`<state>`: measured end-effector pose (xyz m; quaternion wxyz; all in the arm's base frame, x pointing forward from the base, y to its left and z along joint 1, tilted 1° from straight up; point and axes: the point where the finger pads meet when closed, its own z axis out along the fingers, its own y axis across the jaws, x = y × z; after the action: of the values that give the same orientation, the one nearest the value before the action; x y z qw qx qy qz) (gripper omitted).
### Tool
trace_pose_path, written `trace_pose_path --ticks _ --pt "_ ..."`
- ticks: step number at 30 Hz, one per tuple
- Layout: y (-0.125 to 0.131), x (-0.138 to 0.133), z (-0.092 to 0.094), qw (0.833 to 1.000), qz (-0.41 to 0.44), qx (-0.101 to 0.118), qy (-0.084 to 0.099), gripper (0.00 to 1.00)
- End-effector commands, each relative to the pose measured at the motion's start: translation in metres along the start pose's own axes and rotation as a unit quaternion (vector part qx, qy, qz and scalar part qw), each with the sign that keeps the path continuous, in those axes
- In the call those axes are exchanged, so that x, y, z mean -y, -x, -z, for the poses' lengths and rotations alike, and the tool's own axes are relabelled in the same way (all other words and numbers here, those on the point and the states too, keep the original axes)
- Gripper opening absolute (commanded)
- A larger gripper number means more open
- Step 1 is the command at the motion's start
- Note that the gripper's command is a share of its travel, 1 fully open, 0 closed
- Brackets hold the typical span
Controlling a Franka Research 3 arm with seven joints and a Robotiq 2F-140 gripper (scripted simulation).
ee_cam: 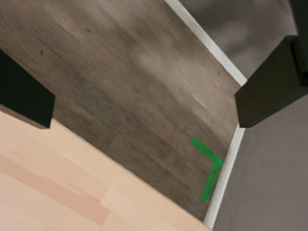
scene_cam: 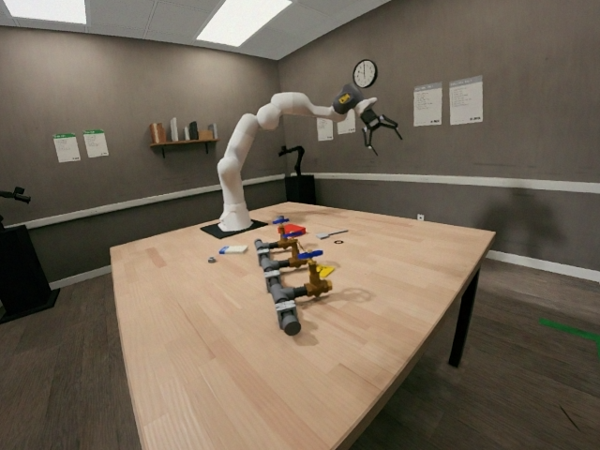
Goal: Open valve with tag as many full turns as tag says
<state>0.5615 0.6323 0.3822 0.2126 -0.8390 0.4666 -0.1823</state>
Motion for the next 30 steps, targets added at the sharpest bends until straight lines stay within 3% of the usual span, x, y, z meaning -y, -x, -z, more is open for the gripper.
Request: trace_pose_path --ticks 1,19,21,24,30 --pt "0.000 0.000 0.000 1.000 0.000 0.000 0.000 1.00" --pt "-0.002 0.000 -0.001 1.000 0.002 -0.001 0.001 1.00" --pt "-0.015 -0.001 -0.007 1.000 0.011 -0.004 0.006 1.00" --pt "-0.060 -0.004 -0.026 0.998 0.046 -0.015 0.027 1.00" --pt "-0.087 -0.007 -0.036 0.997 0.066 -0.019 0.040 1.00"
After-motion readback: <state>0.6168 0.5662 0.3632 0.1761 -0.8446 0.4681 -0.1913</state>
